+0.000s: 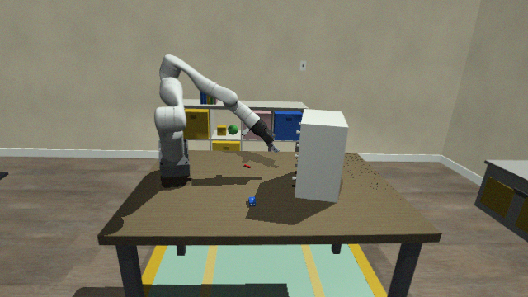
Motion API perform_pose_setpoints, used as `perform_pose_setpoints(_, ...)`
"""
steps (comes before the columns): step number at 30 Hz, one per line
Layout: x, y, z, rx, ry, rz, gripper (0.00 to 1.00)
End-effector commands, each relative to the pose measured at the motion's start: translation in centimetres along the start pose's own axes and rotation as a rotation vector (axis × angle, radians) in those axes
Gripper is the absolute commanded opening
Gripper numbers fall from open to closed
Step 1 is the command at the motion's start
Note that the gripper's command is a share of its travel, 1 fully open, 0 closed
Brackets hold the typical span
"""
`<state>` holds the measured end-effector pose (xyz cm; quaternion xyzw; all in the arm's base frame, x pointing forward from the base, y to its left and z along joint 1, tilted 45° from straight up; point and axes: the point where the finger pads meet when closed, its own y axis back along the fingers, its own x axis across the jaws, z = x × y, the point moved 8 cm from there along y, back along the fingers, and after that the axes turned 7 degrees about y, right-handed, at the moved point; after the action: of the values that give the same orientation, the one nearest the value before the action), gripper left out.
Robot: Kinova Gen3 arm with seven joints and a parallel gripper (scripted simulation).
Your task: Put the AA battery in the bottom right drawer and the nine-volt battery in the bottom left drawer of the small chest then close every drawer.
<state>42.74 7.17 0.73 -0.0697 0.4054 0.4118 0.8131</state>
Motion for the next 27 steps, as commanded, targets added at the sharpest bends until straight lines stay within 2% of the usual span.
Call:
perform_pose_setpoints(1,-0.03,-0.07,-0.04,-0.01,0.005,-0.003,0.0)
perform_pose_setpoints(10,-0.03,-0.12,-0.08,-0.013,0.005,-0.003,0.0)
perform_pose_setpoints(11,-0.03,-0.12,-0.08,-0.013,0.005,-0.003,0.67)
perform_pose_setpoints(27,-0.03,-0.12,-0.08,-0.013,0.005,-0.003,0.67)
